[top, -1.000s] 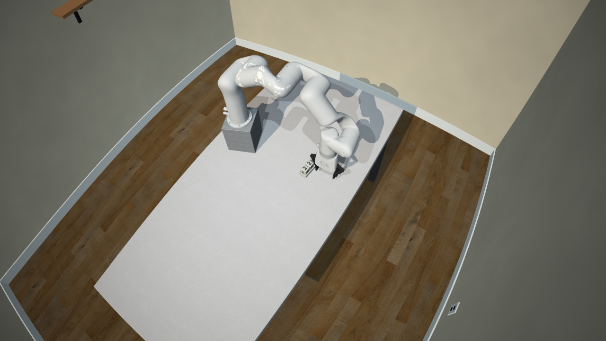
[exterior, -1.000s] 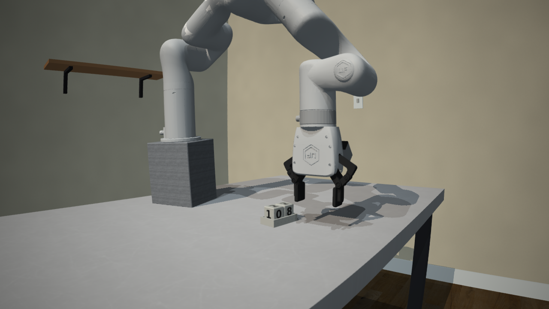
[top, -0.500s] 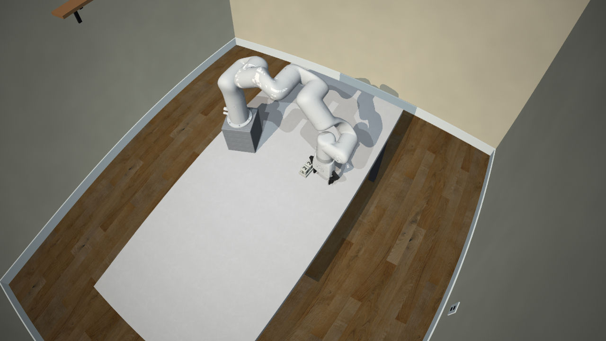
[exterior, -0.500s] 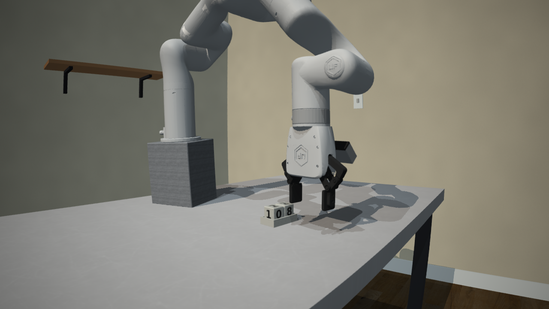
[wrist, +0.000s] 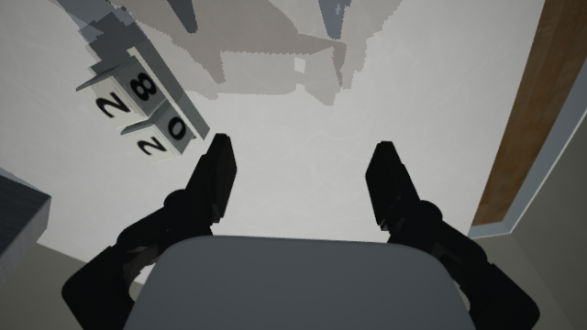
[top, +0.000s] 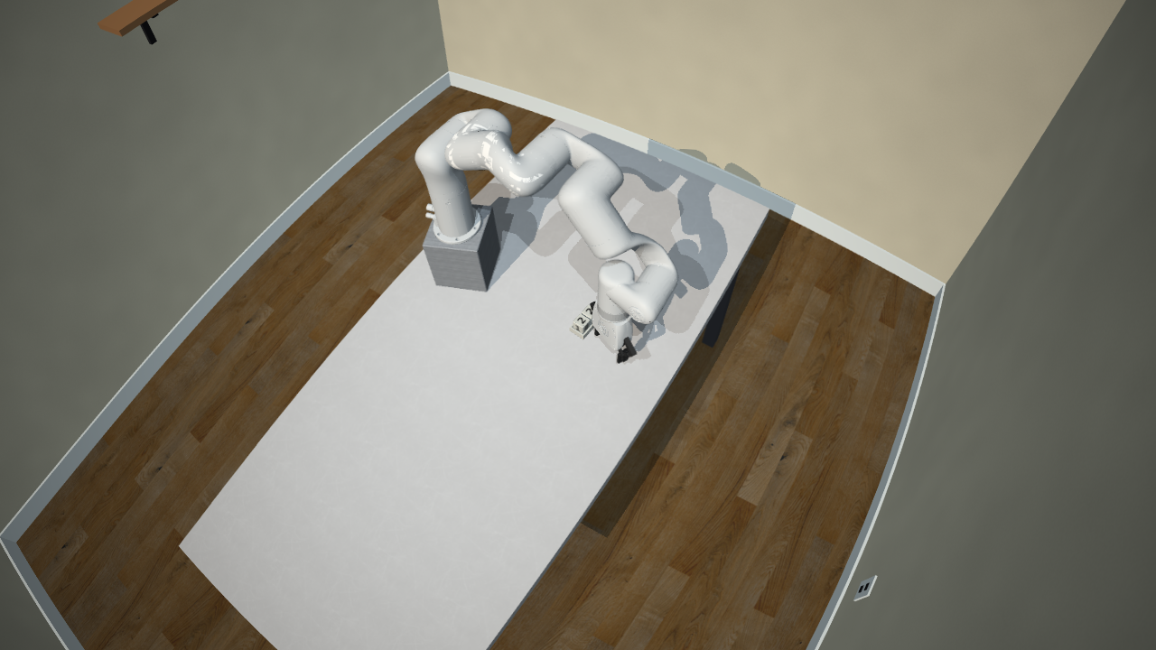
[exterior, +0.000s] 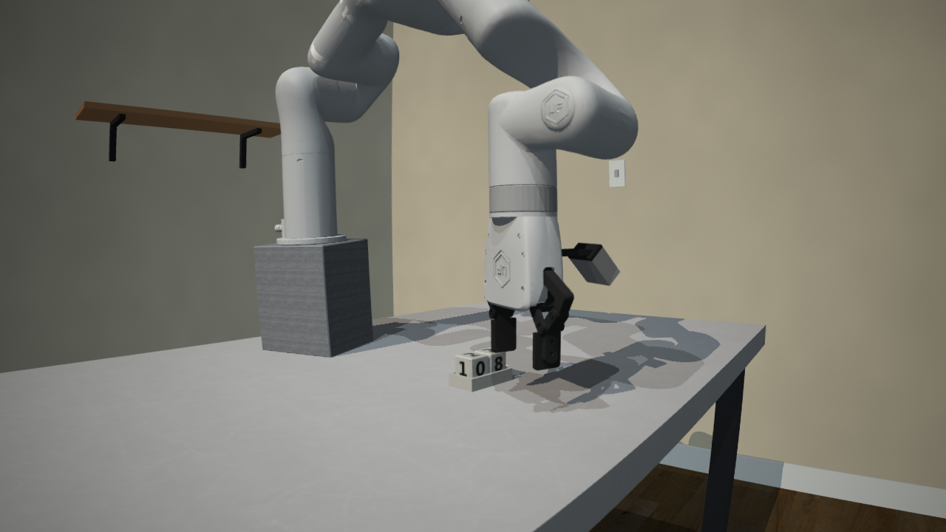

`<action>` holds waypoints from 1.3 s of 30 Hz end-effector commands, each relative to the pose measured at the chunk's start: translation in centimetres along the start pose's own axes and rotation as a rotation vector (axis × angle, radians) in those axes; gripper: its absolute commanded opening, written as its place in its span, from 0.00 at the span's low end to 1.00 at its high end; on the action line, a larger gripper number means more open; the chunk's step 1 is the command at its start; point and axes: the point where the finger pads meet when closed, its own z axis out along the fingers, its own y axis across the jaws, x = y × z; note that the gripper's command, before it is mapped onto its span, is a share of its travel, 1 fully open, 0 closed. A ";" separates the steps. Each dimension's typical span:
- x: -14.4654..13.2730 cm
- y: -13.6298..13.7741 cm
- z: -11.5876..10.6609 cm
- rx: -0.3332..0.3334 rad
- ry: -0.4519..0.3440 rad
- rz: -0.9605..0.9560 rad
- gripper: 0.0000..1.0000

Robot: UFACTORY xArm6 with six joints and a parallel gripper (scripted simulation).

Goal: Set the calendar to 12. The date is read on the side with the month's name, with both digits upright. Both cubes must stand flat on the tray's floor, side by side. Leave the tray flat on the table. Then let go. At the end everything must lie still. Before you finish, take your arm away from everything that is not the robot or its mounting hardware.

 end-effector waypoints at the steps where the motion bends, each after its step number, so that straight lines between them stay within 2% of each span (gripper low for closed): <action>1: -1.9 1.2 -0.2 -0.006 -0.005 0.103 1.00; 10: -2.3 1.4 0.1 -0.006 -0.005 0.103 1.00; 20: -2.3 1.4 1.5 -0.006 -0.005 0.103 1.00; 39: -2.3 1.4 1.6 -0.006 -0.005 0.103 1.00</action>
